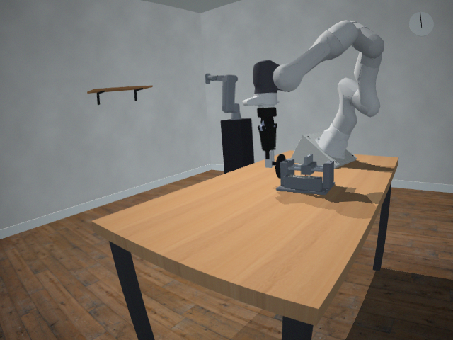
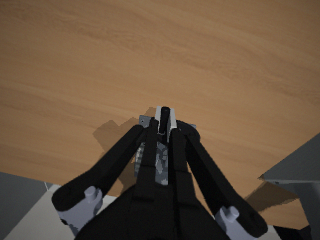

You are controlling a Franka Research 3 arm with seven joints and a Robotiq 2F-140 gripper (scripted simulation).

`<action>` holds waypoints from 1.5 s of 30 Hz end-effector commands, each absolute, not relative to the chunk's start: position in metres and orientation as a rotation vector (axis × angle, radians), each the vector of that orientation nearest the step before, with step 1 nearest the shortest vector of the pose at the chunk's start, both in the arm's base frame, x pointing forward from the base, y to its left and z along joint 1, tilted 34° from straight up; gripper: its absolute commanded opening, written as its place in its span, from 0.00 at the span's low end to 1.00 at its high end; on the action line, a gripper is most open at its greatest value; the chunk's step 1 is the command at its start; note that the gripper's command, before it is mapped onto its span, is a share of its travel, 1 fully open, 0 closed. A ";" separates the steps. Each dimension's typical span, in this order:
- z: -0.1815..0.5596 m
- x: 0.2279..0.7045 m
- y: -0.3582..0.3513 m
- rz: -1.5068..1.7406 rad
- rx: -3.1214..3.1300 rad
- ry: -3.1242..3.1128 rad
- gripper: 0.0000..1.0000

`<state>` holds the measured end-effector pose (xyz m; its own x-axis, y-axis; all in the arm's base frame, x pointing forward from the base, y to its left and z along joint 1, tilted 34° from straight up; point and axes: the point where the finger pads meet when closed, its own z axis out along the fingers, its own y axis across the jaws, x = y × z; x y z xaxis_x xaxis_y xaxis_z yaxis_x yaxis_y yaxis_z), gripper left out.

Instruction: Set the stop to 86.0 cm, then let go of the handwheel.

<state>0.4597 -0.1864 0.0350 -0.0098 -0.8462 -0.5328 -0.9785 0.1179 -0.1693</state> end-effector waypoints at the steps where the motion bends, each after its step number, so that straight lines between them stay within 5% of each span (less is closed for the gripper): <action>1: 0.027 0.465 -0.181 0.341 -1.761 1.895 0.04; 45: -0.015 0.437 -0.154 0.341 -1.761 1.895 0.04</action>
